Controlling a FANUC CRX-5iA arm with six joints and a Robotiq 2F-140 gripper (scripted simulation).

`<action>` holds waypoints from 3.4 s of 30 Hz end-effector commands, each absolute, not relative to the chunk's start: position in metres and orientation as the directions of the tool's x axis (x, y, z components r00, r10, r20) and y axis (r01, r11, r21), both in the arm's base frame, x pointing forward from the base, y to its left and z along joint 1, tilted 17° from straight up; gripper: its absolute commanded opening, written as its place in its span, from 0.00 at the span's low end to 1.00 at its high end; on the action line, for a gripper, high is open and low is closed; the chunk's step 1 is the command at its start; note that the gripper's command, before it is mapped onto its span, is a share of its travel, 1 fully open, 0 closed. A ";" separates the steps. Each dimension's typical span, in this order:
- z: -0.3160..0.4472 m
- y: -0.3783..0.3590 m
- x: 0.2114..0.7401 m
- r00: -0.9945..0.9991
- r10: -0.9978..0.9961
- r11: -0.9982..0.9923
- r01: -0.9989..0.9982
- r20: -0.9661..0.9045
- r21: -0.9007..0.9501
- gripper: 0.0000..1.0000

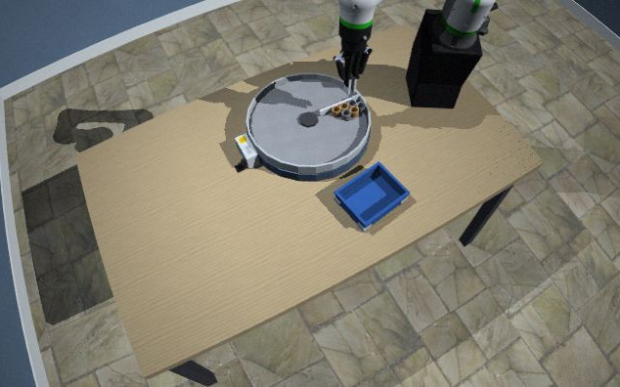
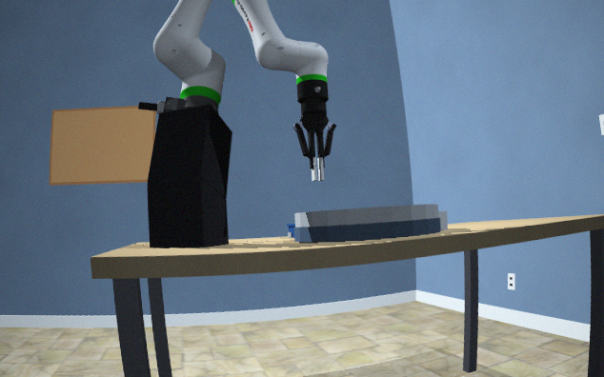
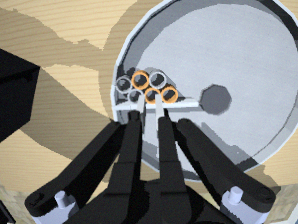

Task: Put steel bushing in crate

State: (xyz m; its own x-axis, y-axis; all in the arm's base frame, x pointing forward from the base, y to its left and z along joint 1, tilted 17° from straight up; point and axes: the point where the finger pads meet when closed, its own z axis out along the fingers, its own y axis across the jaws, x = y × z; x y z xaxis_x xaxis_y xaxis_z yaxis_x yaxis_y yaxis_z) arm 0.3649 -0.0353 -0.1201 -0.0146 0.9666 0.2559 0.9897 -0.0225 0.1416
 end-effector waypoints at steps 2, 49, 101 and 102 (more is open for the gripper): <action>-0.120 -0.035 0.365 -0.015 0.967 -0.023 0.990 0.256 0.142 0.09; -0.167 -0.024 0.394 -0.089 0.663 -0.018 0.991 0.743 0.135 0.06; -0.185 -0.019 0.401 -0.100 0.576 -0.017 0.991 0.811 0.134 0.06; -0.190 -0.018 0.401 -0.100 0.576 -0.017 0.991 0.811 0.134 0.06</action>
State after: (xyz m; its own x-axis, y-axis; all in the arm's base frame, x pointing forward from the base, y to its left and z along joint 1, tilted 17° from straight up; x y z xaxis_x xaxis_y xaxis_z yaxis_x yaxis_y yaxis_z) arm 0.3997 -0.0204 -0.1797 -0.0996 0.5762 0.8112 0.9909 -0.0173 0.1339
